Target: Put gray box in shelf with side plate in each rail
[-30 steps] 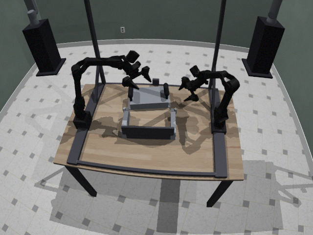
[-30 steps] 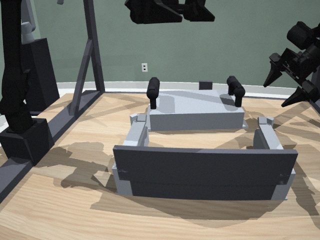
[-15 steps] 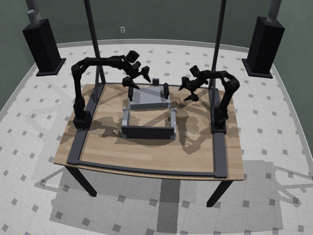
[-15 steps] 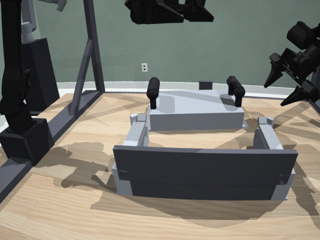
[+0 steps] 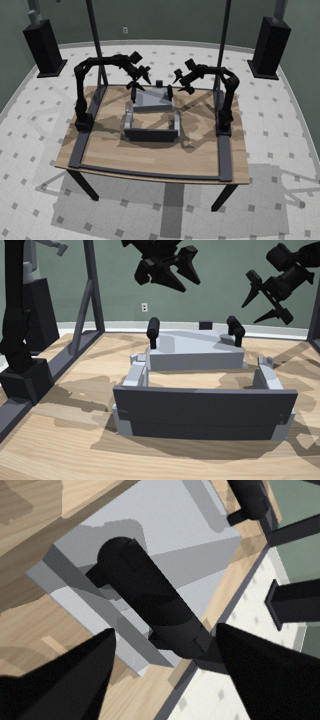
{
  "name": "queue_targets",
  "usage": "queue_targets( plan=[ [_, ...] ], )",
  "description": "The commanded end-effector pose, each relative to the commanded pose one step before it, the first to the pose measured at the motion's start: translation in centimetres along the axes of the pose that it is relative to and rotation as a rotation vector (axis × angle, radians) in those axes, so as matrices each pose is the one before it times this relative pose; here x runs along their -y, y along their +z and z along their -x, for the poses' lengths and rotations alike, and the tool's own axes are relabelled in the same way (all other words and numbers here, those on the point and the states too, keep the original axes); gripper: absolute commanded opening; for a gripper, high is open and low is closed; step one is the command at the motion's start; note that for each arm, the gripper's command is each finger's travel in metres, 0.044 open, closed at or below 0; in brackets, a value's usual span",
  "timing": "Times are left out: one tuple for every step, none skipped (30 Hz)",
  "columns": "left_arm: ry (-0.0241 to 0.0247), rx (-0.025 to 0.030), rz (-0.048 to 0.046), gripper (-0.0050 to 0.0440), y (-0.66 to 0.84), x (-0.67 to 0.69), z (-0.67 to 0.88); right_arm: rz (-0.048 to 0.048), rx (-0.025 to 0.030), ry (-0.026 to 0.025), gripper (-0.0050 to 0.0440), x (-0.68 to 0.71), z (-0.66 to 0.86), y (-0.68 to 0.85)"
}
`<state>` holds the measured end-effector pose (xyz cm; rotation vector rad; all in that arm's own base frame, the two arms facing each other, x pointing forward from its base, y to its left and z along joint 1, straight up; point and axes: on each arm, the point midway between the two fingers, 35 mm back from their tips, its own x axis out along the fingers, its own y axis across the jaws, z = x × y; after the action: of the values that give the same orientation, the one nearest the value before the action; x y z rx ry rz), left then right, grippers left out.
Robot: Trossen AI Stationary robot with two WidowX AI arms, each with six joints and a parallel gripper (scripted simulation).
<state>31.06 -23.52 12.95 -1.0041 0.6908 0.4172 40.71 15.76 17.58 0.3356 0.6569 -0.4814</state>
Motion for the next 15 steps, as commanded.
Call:
queue_targets(
  plan=[
    [0.0324, -0.0207, 0.1172, 0.0274, -0.076, 1.861, -0.375, -0.07154, -0.11602, 0.04482, 0.0274, -1.227, 1.064, -0.794],
    [0.01971, -0.00459, 0.03868, 0.0274, 0.03, 0.163, -0.166, -0.01673, -0.04678, 0.00386, 0.0274, -0.113, 0.114, -0.835],
    [0.02168, -0.00452, 0.03065, 0.0274, -0.001, 0.235, -0.2, -0.0184, -0.04862, 0.00176, 0.0274, -0.081, 0.115, -0.878],
    [0.021, -0.00361, 0.03729, 0.0274, 0.032, 0.16, -0.153, -0.01897, -0.04717, -0.00051, 0.0274, -0.04, 0.107, -0.866],
    [0.02113, -0.003, 0.03637, 0.0274, 0.026, 0.173, -0.146, -0.02025, -0.04749, -0.00276, 0.0274, 0.0, 0.102, -0.886],
    [0.02106, -0.00255, 0.03133, 0.0274, 0.005, 0.187, -0.141, -0.02134, -0.0479, -0.00518, 0.0274, 0.046, 0.097, -0.908],
    [0.0197, -0.00147, 0.03496, 0.0274, 0.038, 0.125, -0.104, -0.02144, -0.04605, -0.00761, 0.0274, 0.098, 0.086, -0.888],
    [0.01961, -0.00102, 0.03025, 0.0274, 0.011, 0.151, -0.105, -0.02289, -0.04574, -0.01135, 0.0274, 0.174, 0.08, -0.906],
    [0.01904, -0.00041, 0.02736, 0.0274, 0.011, 0.147, -0.097, -0.02469, -0.04369, -0.01476, 0.0274, 0.245, 0.071, -0.896],
    [0.01751, 0.00028, 0.03015, 0.0274, 0.05, 0.095, -0.068, -0.02702, -0.03974, -0.01574, 0.0274, 0.269, 0.057, -0.856],
    [0.01696, 0.00046, 0.0296, 0.0274, 0.048, 0.087, -0.058, -0.03152, -0.03693, -0.01581, 0.0274, 0.278, 0.043, -0.849],
    [0.01677, 0.00002, 0.01948, 0.0274, -0.025, 0.128, -0.067, -0.03754, -0.03257, -0.01441, 0.0274, 0.268, 0.02, -0.832],
    [0.01636, 0.00084, 0.0235, 0.0274, 0.028, 0.073, -0.048, -0.0404, -0.02543, -0.02397, 0.0274, 0.621, -0.309, -0.827],
    [0.0, 0.0, 0.0, 0.0274, 0.0, 0.0, 0.0, 0.0, 0.0, 0.0, 0.0274, 0.0, 0.0, 0.0],
    [0.0, 0.0, 0.0, 0.0274, 0.0, 0.0, 0.0, 0.0, 0.0, 0.0, 0.0274, 0.0, 0.0, 0.0]
  ],
)
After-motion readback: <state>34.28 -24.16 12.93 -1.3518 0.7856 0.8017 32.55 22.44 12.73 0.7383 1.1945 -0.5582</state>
